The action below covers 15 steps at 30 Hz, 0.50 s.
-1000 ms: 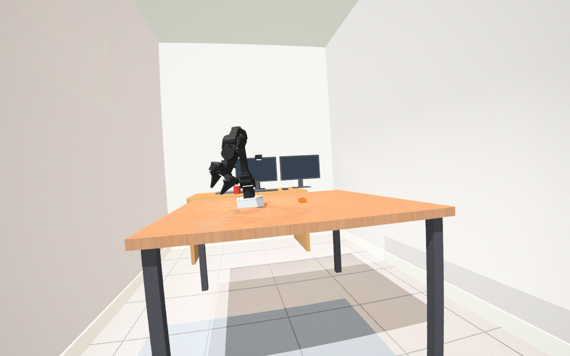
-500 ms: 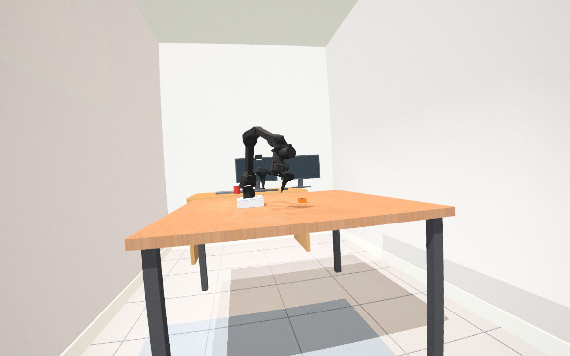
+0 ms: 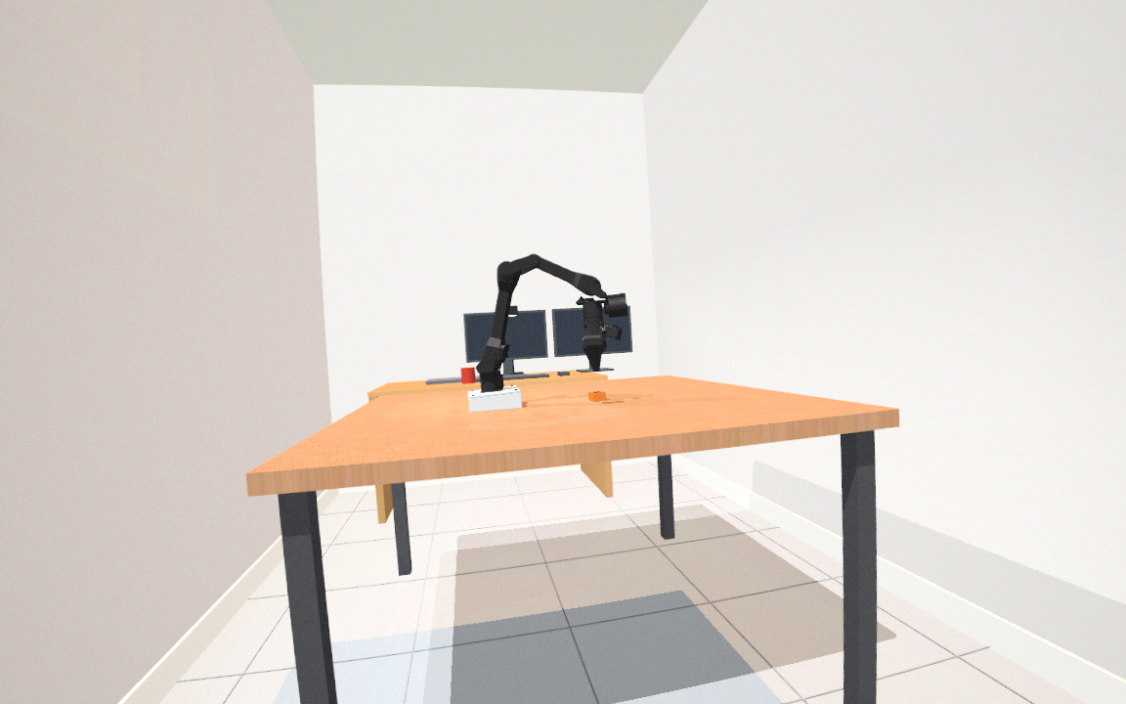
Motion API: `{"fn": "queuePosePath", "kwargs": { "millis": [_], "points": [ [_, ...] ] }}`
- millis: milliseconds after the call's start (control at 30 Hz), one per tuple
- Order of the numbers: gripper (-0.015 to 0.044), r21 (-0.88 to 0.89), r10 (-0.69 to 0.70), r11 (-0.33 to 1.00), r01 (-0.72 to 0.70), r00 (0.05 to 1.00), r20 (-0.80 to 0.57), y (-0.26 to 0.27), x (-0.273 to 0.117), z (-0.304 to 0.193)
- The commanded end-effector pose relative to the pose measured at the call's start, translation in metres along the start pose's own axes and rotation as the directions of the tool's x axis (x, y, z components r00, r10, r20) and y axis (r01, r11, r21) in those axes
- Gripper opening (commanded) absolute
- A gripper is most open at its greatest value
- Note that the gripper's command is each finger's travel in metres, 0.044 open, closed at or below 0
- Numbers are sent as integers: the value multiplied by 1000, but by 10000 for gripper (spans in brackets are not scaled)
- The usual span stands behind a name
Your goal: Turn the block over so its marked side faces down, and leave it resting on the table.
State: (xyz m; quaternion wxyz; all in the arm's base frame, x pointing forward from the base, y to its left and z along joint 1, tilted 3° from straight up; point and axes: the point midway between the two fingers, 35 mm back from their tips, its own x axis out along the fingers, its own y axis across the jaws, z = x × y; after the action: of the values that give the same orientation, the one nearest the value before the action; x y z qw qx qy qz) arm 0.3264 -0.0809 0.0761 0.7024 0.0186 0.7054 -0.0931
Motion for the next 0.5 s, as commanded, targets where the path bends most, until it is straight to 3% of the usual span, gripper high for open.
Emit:
{"fn": "queuePosePath", "kwargs": {
  "millis": [0,200,333,467],
  "points": [
    [440,-224,54,973,-55,999,-10,58,0,-4],
    [440,-310,73,948,-74,997,-14,82,-1,-8],
    [440,-310,73,948,-74,997,-14,85,31,-8],
    [440,-310,73,948,-74,997,-14,86,34,-8]
  ]
}}
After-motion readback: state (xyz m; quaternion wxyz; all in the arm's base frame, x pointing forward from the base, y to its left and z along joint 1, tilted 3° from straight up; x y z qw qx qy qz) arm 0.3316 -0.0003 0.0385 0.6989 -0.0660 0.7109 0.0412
